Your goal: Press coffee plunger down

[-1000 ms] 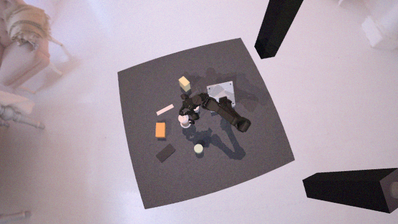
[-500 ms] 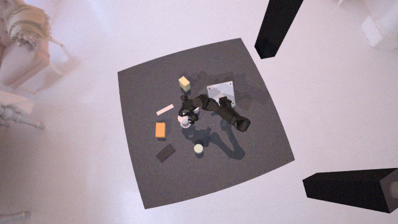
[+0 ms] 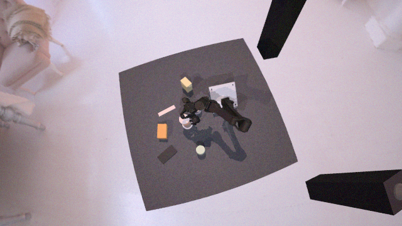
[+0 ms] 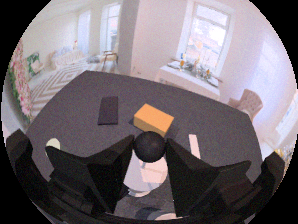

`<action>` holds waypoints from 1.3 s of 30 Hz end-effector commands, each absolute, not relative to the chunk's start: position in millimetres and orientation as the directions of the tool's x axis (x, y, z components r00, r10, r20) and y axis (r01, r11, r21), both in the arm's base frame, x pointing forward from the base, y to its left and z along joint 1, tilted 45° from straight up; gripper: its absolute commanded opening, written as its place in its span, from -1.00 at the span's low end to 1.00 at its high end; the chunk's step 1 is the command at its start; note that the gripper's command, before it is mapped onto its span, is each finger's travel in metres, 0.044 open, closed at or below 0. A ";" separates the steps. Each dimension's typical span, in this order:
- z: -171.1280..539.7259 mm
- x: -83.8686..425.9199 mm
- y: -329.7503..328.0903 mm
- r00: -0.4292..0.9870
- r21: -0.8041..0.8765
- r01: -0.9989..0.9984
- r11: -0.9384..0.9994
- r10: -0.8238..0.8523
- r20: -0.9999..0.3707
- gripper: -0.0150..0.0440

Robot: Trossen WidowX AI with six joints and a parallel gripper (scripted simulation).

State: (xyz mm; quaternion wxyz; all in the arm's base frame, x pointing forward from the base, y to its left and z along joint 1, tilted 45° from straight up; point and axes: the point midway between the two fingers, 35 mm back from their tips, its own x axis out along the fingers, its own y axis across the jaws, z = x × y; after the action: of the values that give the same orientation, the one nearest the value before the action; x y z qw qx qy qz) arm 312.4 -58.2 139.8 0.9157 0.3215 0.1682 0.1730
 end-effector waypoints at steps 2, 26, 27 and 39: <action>121.7 310.6 -43.2 0.868 0.676 -0.195 0.711 0.446 -0.218 -0.06; 115.5 321.0 -34.9 0.870 0.679 -0.199 0.707 0.446 -0.209 -0.06; 115.5 321.1 -35.1 0.870 0.679 -0.199 0.707 0.446 -0.209 -0.06; 115.0 322.4 -36.5 0.870 0.679 -0.200 0.707 0.446 -0.209 -0.06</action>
State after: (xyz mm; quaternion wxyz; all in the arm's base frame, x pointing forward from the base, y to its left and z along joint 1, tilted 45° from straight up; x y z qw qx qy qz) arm 322.2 -39.1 117.7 0.9096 0.3336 0.1760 0.1746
